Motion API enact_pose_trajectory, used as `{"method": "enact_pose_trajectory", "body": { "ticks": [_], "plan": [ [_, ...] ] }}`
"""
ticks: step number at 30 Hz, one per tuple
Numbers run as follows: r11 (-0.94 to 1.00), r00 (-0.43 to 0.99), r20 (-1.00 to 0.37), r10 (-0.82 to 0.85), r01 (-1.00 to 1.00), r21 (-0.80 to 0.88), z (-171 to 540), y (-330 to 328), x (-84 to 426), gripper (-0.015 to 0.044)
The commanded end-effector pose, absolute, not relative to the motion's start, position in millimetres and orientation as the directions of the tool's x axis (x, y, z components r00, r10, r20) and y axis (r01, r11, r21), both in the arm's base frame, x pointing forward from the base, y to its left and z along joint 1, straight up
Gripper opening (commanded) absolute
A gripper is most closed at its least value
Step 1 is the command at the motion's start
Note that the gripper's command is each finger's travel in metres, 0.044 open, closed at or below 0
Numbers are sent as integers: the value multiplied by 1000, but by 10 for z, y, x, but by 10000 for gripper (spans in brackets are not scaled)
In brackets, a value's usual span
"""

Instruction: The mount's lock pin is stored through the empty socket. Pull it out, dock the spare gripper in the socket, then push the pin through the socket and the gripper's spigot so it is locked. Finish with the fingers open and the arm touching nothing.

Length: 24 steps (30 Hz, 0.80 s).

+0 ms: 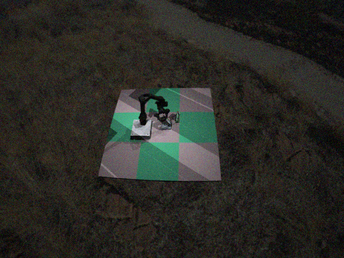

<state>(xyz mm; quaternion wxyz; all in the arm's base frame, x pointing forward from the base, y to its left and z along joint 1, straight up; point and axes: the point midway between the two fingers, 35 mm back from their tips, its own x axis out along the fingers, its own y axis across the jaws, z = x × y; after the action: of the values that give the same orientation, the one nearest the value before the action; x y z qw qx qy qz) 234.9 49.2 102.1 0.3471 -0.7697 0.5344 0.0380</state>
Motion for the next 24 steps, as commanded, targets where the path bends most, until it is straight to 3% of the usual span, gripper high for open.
{"method": "enact_pose_trajectory", "body": {
  "ticks": [1,24],
  "plan": [
    [-186,426,-431,-796,-849,-495,1101,484,2302,440],
    [-225,435,-412,-801,-856,-466,1568,389,2126,440]
  ]
}}
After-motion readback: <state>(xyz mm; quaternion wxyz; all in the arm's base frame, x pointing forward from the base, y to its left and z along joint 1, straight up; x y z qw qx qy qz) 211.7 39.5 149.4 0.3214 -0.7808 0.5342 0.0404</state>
